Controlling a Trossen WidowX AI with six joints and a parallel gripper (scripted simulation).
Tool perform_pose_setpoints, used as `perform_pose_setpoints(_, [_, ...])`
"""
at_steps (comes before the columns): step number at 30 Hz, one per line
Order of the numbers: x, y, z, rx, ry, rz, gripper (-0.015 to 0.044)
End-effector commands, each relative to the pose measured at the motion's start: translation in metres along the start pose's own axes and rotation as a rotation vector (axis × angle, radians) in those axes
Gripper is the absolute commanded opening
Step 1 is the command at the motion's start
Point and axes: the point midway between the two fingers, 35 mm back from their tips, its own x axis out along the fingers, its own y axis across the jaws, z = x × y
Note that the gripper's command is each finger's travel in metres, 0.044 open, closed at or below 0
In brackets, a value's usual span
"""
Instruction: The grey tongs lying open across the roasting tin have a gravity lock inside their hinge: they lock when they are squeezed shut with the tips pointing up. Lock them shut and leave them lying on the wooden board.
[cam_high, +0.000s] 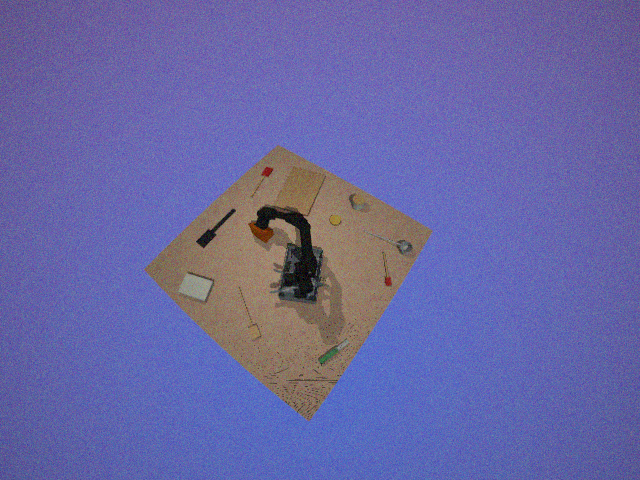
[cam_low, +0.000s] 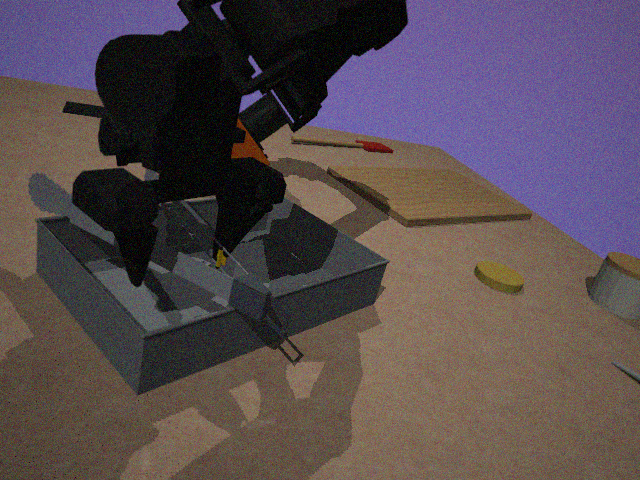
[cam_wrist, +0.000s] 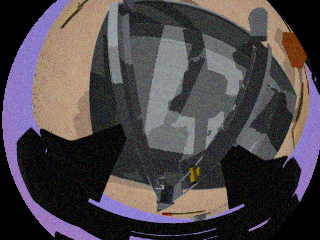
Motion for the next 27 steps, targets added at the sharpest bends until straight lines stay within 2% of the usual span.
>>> perform_pose_setpoints(1, [0.008,-0.002,0.0,0.004,0.004,-0.005,0.044])
perform_pose_setpoints(10, [0.019,-0.003,0.001,0.002,0.004,-0.006,0.044])
perform_pose_setpoints(14, [0.016,-0.002,0.001,-0.003,-0.001,-0.003,0.0335])
perform_pose_setpoints(27, [0.016,-0.002,0.001,-0.003,-0.001,-0.003,0.0248])
